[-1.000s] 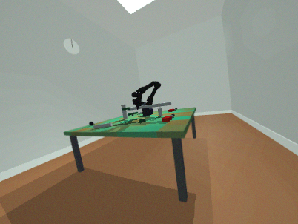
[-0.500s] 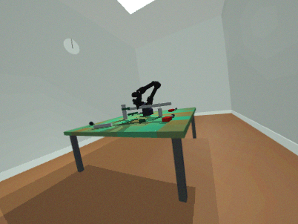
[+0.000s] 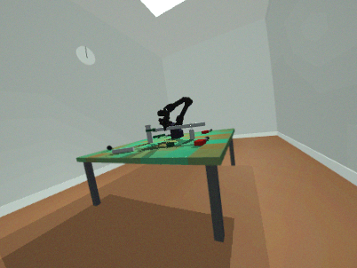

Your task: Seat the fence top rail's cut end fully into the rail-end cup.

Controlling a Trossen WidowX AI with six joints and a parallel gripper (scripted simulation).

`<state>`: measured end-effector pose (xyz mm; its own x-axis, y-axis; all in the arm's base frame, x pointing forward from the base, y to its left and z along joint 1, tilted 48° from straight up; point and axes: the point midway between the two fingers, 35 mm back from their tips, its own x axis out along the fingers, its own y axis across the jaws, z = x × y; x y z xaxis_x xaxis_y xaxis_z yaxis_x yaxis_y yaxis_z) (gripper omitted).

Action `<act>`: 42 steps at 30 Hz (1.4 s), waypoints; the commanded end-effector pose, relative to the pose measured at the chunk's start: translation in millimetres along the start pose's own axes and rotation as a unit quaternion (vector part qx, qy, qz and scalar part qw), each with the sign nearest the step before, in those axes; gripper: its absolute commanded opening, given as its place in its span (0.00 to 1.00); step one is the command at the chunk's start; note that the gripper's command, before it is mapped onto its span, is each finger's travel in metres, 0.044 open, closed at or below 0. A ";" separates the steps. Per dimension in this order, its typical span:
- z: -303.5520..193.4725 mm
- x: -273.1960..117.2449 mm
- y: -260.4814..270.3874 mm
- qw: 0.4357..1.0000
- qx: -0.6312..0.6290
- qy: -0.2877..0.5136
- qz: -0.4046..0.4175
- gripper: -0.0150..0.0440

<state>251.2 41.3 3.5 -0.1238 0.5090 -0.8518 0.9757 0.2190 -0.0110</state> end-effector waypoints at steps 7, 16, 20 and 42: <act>5.7 -2.7 1.2 1.000 -0.001 -0.007 0.002 0.25; 7.1 -3.6 1.5 1.000 -0.001 -0.008 0.002 0.25; 7.5 -4.3 1.8 1.000 -0.001 -0.008 0.003 0.25; 11.0 -1.2 1.4 1.000 0.000 -0.001 -0.001 0.25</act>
<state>251.5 37.6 -0.2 -0.1351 0.5148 -0.8466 0.9742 0.2247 -0.0189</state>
